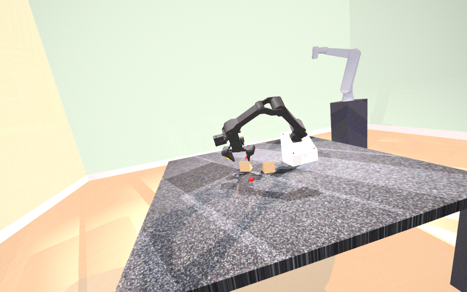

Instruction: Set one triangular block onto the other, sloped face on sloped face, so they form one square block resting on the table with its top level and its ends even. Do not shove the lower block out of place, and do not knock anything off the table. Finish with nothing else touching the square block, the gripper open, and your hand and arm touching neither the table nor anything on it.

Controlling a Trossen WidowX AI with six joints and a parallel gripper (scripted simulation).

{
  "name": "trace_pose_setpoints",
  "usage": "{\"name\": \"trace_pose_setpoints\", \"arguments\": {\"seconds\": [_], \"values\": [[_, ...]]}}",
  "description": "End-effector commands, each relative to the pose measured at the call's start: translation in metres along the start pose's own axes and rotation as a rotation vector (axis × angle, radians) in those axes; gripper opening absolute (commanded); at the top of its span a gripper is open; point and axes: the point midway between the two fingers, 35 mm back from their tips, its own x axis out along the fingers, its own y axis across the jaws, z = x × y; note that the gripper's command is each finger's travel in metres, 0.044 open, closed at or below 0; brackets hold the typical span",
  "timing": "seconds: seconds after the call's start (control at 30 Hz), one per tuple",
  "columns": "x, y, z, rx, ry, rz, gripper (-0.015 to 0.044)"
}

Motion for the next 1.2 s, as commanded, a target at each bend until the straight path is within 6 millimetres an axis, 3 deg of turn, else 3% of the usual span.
{"name": "trace_pose_setpoints", "arguments": {"seconds": [0.0,1.17], "values": [[0.01,-0.001,0.0,0.004,0.001,-0.009,0.044],[0.067,-0.009,0.002,0.004,0.001,-0.012,0.044]]}}
